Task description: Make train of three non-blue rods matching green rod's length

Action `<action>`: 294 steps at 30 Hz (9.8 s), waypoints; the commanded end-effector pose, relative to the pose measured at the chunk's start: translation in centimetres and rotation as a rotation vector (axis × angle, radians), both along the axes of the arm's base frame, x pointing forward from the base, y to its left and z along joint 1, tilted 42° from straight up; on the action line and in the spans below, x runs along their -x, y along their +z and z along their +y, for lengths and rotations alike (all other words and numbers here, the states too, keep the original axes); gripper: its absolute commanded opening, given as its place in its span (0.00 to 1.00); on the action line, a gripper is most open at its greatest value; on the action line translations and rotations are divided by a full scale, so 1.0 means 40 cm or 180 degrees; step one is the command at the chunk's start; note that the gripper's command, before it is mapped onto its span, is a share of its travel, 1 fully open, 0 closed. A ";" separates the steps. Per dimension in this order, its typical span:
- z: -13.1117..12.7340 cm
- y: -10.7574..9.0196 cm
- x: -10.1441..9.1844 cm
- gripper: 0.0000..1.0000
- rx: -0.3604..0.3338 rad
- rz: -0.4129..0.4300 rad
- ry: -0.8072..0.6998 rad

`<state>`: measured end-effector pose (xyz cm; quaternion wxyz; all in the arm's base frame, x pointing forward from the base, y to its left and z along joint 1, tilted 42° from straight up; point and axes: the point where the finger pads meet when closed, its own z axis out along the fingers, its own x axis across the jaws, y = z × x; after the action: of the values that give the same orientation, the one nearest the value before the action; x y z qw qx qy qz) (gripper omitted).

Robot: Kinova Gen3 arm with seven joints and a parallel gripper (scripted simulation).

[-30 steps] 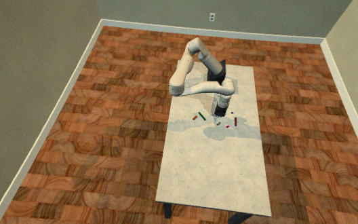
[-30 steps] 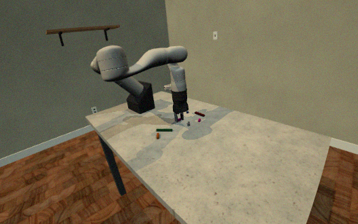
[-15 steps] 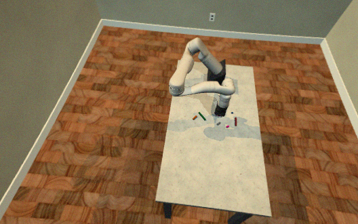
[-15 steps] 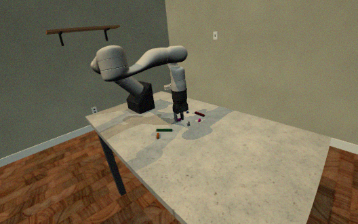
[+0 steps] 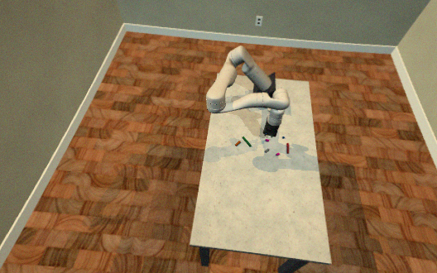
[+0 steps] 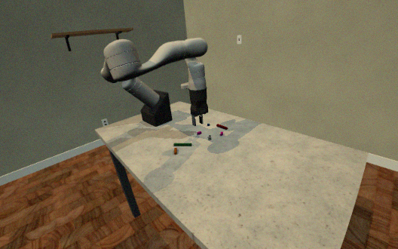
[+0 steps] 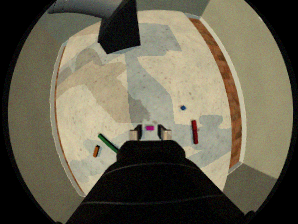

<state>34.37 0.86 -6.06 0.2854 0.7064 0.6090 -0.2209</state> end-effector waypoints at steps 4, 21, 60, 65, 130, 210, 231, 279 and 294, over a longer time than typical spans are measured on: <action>0.050 0.052 -0.008 0.70 -0.0010 -0.0038 0.0027; 0.069 0.073 -0.006 1.00 -0.0010 -0.0037 0.0027; 0.073 0.069 -0.013 1.00 0.0000 0.0217 0.0313; 0.075 0.066 -0.017 1.00 0.0005 0.0345 0.0457; 0.139 -0.030 -0.182 1.00 0.0249 0.4039 0.4544; 0.166 -0.072 -0.224 0.54 0.0315 0.4999 0.5551; 0.150 -0.090 -0.226 0.54 0.0315 0.4999 0.5551; 0.079 -0.168 -0.232 0.54 0.0315 0.4999 0.5551; 0.079 -0.168 -0.232 0.54 0.0315 0.4999 0.5551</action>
<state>43.61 3.95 -12.84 -0.0876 -0.2913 0.8862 -0.3493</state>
